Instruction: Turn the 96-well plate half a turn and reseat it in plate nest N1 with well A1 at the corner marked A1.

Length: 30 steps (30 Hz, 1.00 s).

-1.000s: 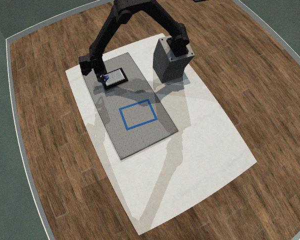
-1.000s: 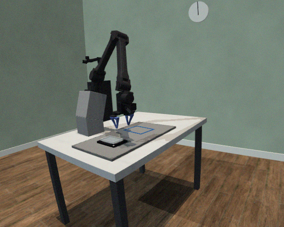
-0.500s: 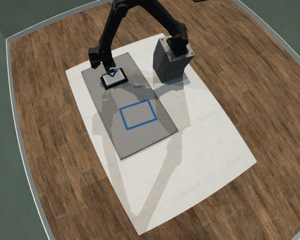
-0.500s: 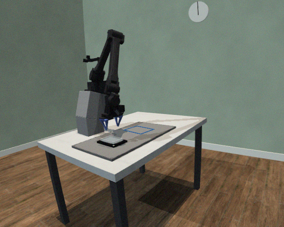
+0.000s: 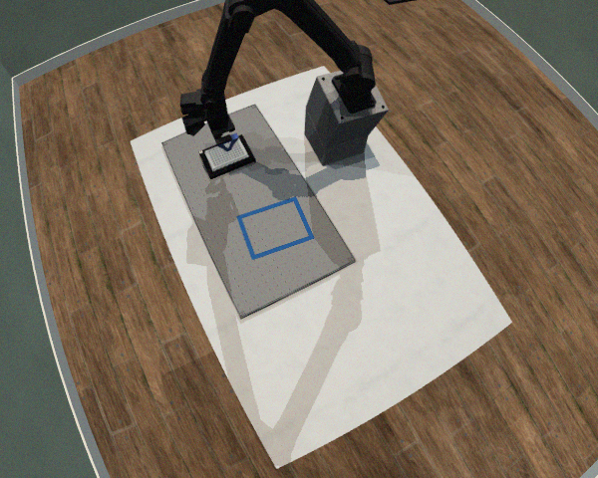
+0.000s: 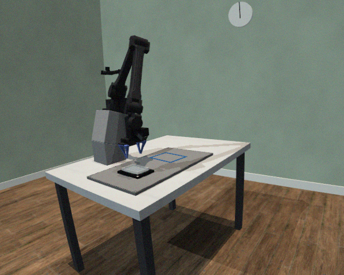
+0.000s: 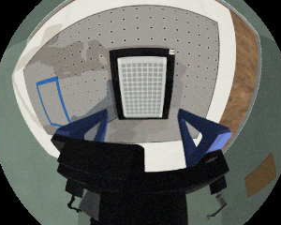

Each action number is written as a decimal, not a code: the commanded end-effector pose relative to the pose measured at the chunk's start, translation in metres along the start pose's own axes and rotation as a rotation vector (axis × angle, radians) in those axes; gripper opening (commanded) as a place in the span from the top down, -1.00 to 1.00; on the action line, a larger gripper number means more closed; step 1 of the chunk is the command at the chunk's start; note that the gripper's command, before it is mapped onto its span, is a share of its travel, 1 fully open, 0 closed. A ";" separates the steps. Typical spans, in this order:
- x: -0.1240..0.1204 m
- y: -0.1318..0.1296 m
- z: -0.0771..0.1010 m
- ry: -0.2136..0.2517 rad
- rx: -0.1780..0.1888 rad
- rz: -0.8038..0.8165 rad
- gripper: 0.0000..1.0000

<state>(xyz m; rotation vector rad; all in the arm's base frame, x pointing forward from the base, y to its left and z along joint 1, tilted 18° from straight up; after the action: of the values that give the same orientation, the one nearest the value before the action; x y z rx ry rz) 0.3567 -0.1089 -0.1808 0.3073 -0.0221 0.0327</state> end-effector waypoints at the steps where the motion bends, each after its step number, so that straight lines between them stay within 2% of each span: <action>1: 0.010 -0.003 0.007 -0.027 -0.013 0.015 -1.00; 3: 0.008 0.001 -0.006 -0.015 -0.009 0.038 -1.00; 8: 0.013 -0.007 -0.011 -0.032 -0.015 0.004 -1.00; 11: 0.014 -0.001 -0.018 -0.027 -0.013 0.019 -1.00; 13: 0.019 -0.002 -0.016 -0.039 -0.018 0.023 -1.00; 16: 0.012 -0.006 -0.025 -0.030 -0.013 0.006 -1.00; 18: 0.012 -0.006 -0.025 -0.030 -0.013 0.006 -1.00; 19: 0.020 -0.005 -0.018 -0.050 -0.022 0.022 -1.00; 21: 0.014 -0.001 -0.031 -0.026 -0.011 0.019 -1.00; 30: 0.013 0.000 -0.047 -0.025 -0.010 0.018 -1.00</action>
<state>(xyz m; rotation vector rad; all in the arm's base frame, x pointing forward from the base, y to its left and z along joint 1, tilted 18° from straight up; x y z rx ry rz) 0.3530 -0.0941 -0.2238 0.3086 -0.0131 0.0409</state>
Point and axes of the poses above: the point where the finger pads meet when closed, its own z axis back along the fingers, its own y axis across the jaws, x = y × z, the point moved 5 cm from there along z, back along the fingers, and after that the axes turned 3 degrees about z, right-handed, at the moved point
